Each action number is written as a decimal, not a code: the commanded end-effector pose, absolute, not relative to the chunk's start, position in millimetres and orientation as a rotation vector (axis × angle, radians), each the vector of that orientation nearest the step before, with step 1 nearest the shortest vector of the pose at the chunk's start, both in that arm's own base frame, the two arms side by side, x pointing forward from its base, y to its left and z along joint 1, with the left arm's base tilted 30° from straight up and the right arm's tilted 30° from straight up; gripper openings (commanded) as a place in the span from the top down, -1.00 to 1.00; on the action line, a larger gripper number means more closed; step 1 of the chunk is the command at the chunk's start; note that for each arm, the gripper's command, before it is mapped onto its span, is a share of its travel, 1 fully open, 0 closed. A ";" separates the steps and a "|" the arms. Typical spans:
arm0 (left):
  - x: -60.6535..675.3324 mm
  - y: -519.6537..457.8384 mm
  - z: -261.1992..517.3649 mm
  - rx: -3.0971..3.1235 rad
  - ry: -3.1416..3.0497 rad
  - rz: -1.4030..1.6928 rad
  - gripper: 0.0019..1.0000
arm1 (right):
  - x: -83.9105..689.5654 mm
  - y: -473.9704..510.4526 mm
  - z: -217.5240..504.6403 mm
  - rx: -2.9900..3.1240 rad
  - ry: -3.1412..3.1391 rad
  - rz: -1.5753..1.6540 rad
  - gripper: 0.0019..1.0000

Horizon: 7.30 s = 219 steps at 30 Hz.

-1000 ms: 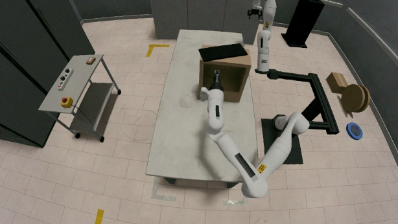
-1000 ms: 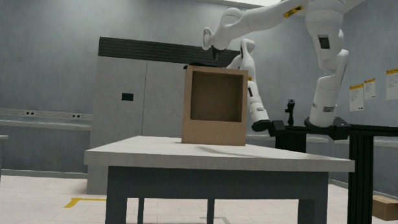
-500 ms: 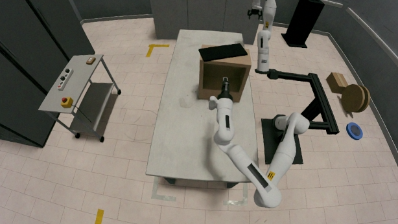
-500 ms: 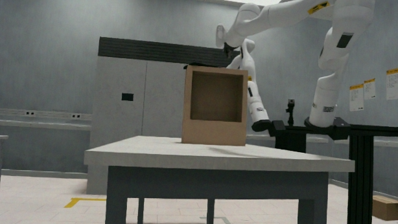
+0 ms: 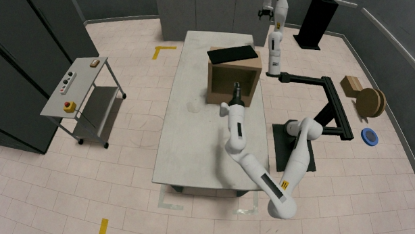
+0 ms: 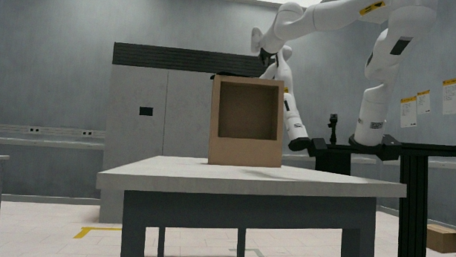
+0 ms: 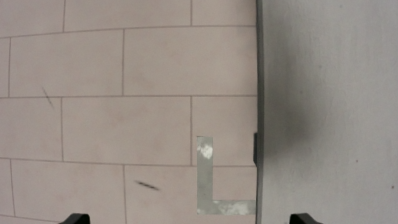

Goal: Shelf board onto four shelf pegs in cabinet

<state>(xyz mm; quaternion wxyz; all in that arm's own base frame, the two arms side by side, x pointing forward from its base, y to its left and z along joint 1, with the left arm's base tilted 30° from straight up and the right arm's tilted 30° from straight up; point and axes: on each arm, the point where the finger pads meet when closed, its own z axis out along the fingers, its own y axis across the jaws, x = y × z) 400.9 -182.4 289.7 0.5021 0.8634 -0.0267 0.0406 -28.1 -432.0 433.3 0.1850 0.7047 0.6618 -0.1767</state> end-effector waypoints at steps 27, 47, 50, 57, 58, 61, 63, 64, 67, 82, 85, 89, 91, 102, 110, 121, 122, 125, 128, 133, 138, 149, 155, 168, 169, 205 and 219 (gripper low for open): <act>400.6 -183.9 290.0 2.191 -0.066 0.096 0.80 | -28.2 -432.1 433.9 1.985 1.864 -0.499 -1.00; 395.5 -212.5 341.9 2.377 -0.054 0.114 0.80 | -28.2 -432.1 433.9 1.985 1.864 -0.499 -1.00; 394.5 -218.3 352.1 2.377 -0.054 0.114 0.80 | -28.2 -432.1 433.9 1.985 1.864 -0.499 -1.00; 392.9 -227.1 367.6 2.377 -0.054 0.114 0.80 | -28.2 -432.1 433.9 1.985 1.864 -0.499 -1.00; 392.9 -227.4 367.9 2.377 -0.054 0.114 0.80 | -28.2 -432.1 433.9 1.985 1.864 -0.499 -1.00; 392.8 -227.5 368.1 2.377 -0.054 0.114 0.80 | -28.2 -432.1 433.9 1.985 1.864 -0.499 -1.00; 392.8 -227.5 368.1 2.378 -0.054 0.114 0.80 | -28.2 -432.1 433.9 1.985 1.864 -0.499 -1.00; 392.8 -227.5 368.1 2.378 -0.054 0.114 0.80 | -28.2 -432.1 433.9 1.985 1.864 -0.499 -1.00; 392.8 -227.6 367.9 2.383 -0.054 0.114 0.80 | -28.2 -432.1 433.9 1.985 1.864 -0.499 -1.00; 391.3 -230.2 366.0 2.560 -0.047 0.120 0.80 | -28.2 -432.1 433.9 1.985 1.864 -0.499 -1.00; 390.8 -231.0 365.5 2.627 -0.043 0.124 0.80 | -28.2 -432.1 433.9 1.985 1.864 -0.499 -1.00; 381.4 -244.4 360.0 2.667 -0.040 0.129 0.80 | -28.2 -432.1 433.9 1.985 1.864 -0.499 -1.00; 373.8 -255.7 354.5 2.667 -0.040 0.129 0.80 | -28.2 -432.1 433.9 1.985 1.864 -0.499 -1.00; 348.2 -293.7 336.1 2.667 -0.040 0.129 0.80 | -28.2 -432.1 433.9 1.985 1.864 -0.499 -1.00; 342.8 -301.6 332.3 2.667 -0.040 0.129 0.80 | -28.2 -432.1 433.9 1.985 1.864 -0.499 -1.00; 342.8 -301.7 332.1 2.669 -0.040 0.129 0.80 | -28.2 -432.1 433.9 1.985 1.864 -0.499 -1.00; 342.8 -301.8 332.1 2.670 -0.040 0.129 0.80 | -28.2 -432.1 433.9 1.985 1.864 -0.499 -1.00; 342.7 -301.9 331.9 2.675 -0.040 0.128 0.80 | -28.2 -432.1 433.9 1.985 1.864 -0.499 -1.00; 342.6 -302.0 331.7 2.682 -0.040 0.128 0.80 | -28.2 -432.1 433.9 1.985 1.864 -0.499 -1.00; 342.5 -302.3 331.3 2.692 -0.040 0.127 0.80 | -28.2 -432.1 433.9 1.985 1.864 -0.499 -1.00; 342.4 -302.7 330.7 2.716 -0.040 0.126 0.80 | -28.2 -432.1 433.9 1.985 1.864 -0.499 -1.00; 342.7 -303.4 330.3 2.793 -0.034 0.133 0.80 | -28.2 -432.1 433.9 1.985 1.864 -0.499 -1.00; 342.7 -304.0 329.9 2.840 -0.032 0.134 0.80 | -28.2 -432.1 433.9 1.985 1.864 -0.499 -1.00; 343.3 -307.8 326.8 2.956 -0.022 0.145 0.80 | -28.2 -432.1 433.9 1.985 1.864 -0.499 -1.00; 343.6 -312.1 322.9 2.956 -0.022 0.145 0.80 | -28.2 -432.1 433.9 1.985 1.864 -0.499 -1.00; 358.1 -487.4 164.4 2.956 -0.022 0.145 0.80 | -28.2 -432.1 433.9 1.985 1.864 -0.499 -1.00; 361.9 -533.4 122.9 2.955 -0.022 0.145 0.80 | -28.2 -432.1 433.9 1.985 1.864 -0.499 -1.00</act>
